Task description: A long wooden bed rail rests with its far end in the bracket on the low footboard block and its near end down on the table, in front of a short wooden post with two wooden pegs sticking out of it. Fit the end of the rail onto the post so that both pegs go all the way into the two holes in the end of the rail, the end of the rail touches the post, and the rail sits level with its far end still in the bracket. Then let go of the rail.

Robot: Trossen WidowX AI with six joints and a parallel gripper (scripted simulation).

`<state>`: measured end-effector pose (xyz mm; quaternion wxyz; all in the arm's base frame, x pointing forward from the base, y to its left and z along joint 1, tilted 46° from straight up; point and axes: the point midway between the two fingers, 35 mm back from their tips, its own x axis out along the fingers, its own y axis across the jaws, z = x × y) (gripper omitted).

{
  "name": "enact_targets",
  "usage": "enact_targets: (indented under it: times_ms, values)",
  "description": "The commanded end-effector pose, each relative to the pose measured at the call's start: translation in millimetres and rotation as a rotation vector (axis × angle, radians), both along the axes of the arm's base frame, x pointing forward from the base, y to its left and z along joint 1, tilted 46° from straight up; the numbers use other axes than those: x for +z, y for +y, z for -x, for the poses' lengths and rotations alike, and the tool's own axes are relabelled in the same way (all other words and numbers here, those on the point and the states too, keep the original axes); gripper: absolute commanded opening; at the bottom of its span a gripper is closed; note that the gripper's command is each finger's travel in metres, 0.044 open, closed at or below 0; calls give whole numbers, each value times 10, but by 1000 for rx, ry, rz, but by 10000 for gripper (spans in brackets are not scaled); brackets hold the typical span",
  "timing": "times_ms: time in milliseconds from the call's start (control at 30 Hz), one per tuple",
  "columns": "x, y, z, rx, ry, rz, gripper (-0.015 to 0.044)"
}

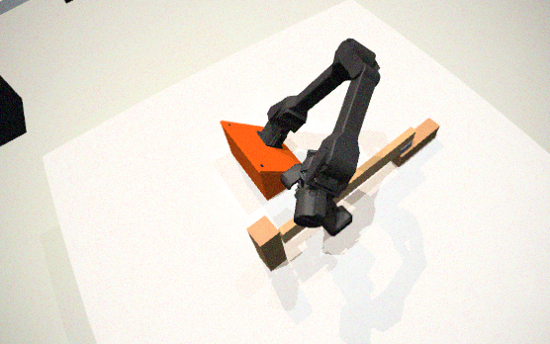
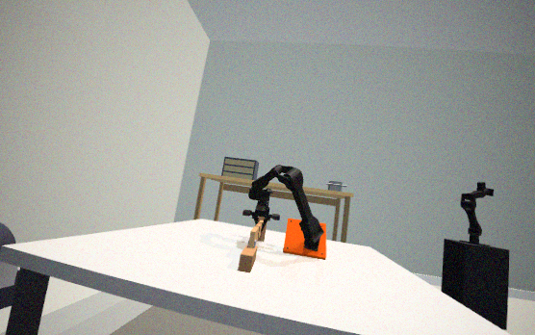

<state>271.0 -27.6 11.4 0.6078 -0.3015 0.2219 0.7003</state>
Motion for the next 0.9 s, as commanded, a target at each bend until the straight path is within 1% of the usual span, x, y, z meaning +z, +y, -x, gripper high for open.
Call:
enact_targets:
  times_ms: [0, 867]
  values:
    - [-5, -41, -7, -4, -7, 8, 0]
    - [-21, -56, -10, -4, -7, 8, 0]
